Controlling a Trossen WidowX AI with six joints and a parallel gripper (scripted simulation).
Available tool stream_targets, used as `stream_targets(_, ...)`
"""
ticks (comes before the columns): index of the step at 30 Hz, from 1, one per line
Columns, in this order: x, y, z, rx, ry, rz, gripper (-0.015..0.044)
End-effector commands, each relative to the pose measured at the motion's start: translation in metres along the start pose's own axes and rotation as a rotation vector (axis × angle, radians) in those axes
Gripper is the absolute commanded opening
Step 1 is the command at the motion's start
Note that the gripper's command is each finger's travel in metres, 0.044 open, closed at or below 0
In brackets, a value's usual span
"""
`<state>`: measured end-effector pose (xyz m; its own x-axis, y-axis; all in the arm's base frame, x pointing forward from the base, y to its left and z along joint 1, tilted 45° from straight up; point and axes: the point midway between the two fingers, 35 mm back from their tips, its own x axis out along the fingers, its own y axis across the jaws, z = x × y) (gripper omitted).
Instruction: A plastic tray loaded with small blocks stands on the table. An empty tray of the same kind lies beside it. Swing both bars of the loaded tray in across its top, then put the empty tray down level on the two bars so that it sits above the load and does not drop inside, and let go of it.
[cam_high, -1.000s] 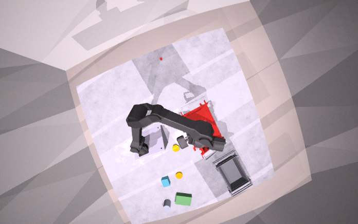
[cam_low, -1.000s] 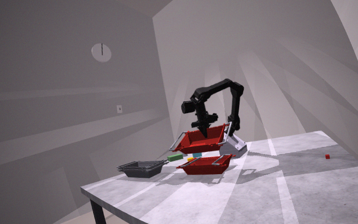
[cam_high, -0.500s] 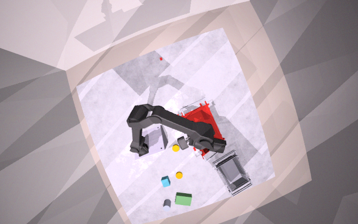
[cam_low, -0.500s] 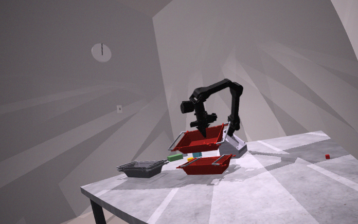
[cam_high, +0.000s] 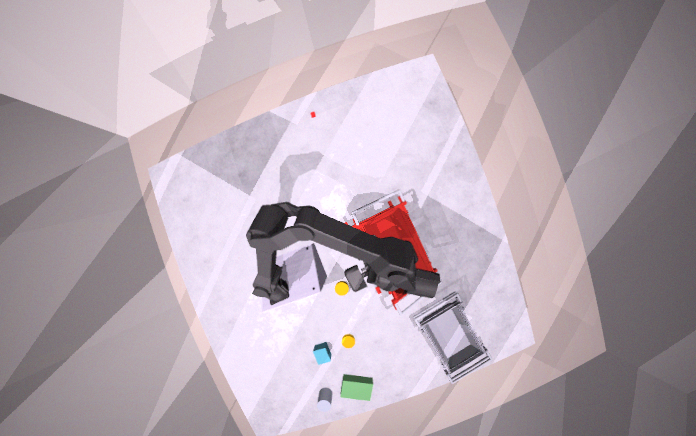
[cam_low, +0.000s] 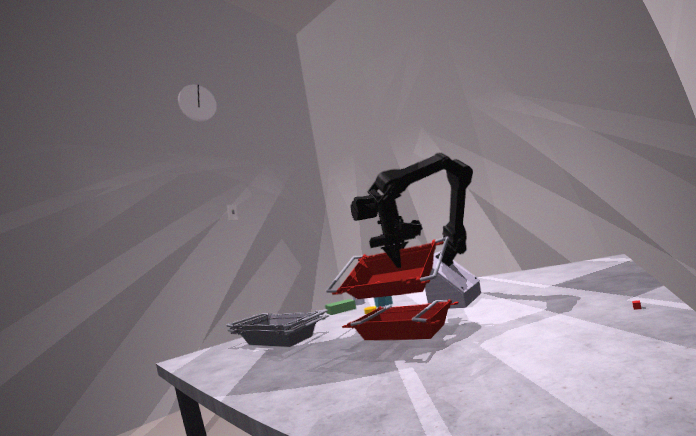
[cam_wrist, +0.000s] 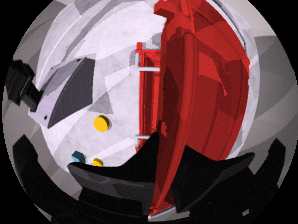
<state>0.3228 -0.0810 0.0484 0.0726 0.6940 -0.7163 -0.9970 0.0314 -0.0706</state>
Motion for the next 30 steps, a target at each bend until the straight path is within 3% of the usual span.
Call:
stream_targets(1,-0.004,-0.003,-0.001,-0.006,-0.001,-0.019,0.0000)
stream_targets(18,-0.003,-0.003,-0.001,-0.006,-0.001,-0.019,0.0000)
stream_targets(30,0.020,-0.005,-0.002,-0.006,0.000,-0.020,0.0000)
